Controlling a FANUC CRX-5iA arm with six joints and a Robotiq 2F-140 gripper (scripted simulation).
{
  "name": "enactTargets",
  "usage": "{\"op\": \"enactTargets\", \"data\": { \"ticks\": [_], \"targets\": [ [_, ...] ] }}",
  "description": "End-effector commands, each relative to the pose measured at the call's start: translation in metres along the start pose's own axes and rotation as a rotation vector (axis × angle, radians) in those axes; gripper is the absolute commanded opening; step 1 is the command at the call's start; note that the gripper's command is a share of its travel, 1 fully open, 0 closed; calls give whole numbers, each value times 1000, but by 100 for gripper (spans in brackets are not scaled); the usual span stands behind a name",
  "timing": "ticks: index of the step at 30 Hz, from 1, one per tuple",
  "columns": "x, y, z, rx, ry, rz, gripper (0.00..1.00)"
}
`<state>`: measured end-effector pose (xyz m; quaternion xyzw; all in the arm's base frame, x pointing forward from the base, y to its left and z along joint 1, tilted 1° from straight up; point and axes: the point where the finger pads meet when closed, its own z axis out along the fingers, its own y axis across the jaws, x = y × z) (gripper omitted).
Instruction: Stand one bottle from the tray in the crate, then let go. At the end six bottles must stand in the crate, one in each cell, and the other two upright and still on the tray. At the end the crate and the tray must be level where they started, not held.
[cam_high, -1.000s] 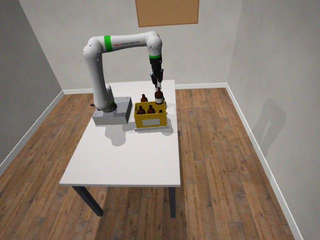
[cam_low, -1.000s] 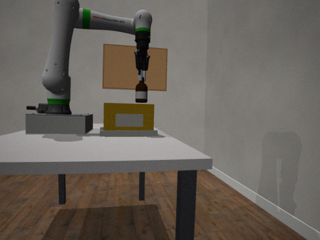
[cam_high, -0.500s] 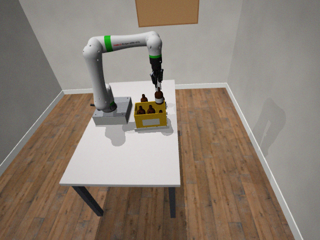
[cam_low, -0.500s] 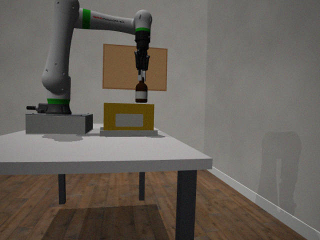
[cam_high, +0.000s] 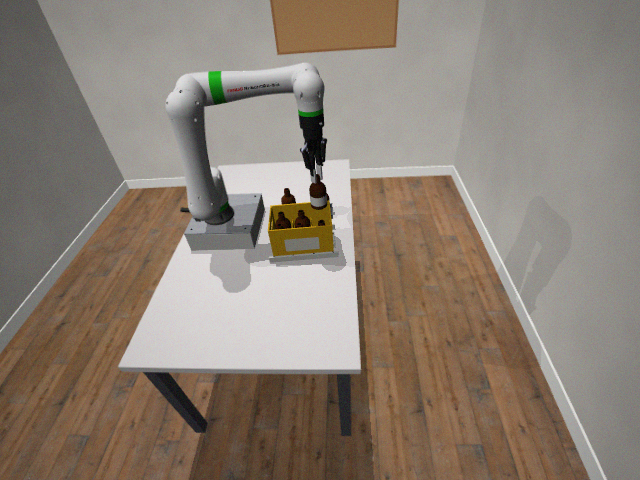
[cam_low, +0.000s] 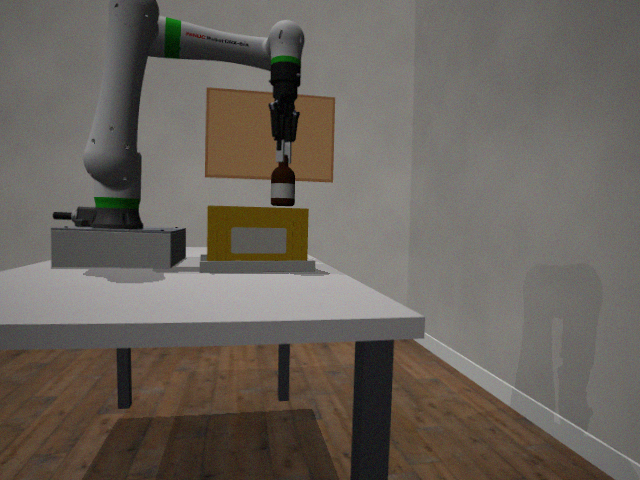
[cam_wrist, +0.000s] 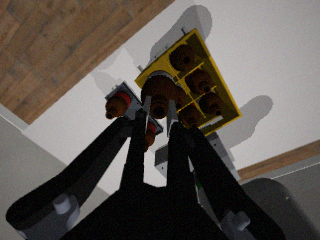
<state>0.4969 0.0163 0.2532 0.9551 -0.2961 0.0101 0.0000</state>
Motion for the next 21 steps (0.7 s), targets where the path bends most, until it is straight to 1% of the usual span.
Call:
{"op": "enactTargets", "data": {
  "ticks": [1, 21],
  "targets": [
    [0, 0, 1, 0, 0, 0, 0],
    [0, 0, 20, 0, 0, 0, 0]
  ]
}}
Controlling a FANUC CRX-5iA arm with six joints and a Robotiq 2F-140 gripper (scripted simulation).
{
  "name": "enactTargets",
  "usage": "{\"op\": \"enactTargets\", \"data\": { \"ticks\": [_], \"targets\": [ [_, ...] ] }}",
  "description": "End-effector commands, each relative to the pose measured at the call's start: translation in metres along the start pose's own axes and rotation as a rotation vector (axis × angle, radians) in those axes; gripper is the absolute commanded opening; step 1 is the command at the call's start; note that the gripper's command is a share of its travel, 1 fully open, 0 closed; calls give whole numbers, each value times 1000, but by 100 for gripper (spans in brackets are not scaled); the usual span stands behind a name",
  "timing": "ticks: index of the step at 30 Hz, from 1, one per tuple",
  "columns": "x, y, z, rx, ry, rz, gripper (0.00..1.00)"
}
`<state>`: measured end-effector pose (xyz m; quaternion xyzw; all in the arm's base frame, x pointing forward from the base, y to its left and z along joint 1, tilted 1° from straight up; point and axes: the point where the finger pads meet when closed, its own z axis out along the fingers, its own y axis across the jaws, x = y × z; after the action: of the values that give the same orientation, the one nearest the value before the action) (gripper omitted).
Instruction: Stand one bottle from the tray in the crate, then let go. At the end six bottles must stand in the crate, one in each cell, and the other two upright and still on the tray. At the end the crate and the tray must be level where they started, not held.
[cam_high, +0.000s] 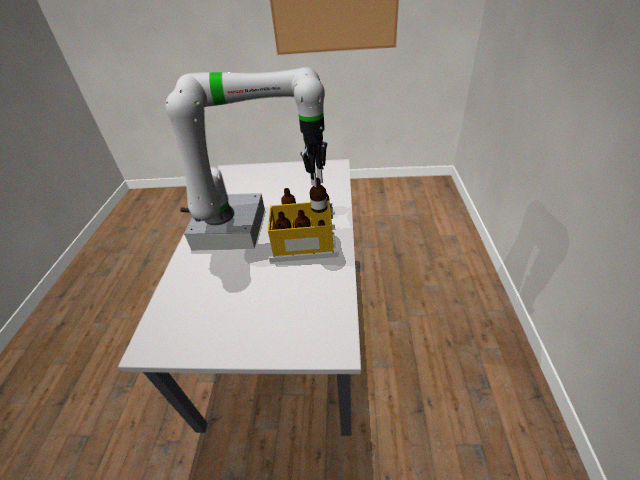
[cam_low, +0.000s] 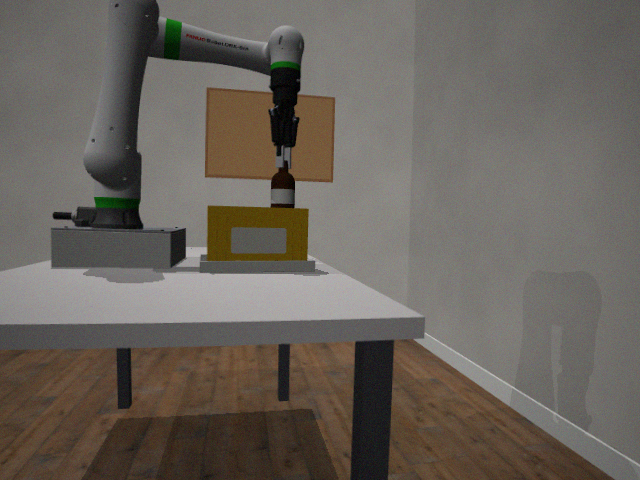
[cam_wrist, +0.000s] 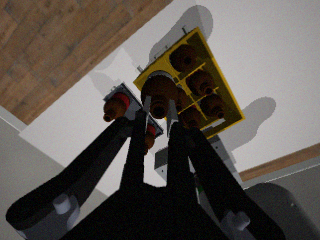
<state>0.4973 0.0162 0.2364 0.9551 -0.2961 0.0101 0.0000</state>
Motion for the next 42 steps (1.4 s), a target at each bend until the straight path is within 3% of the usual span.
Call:
{"op": "enactTargets", "data": {
  "ticks": [1, 19, 42],
  "targets": [
    [0, 0, 4, 0, 0, 0, 0],
    [0, 0, 19, 0, 0, 0, 0],
    [0, 0, 20, 0, 0, 0, 0]
  ]
}}
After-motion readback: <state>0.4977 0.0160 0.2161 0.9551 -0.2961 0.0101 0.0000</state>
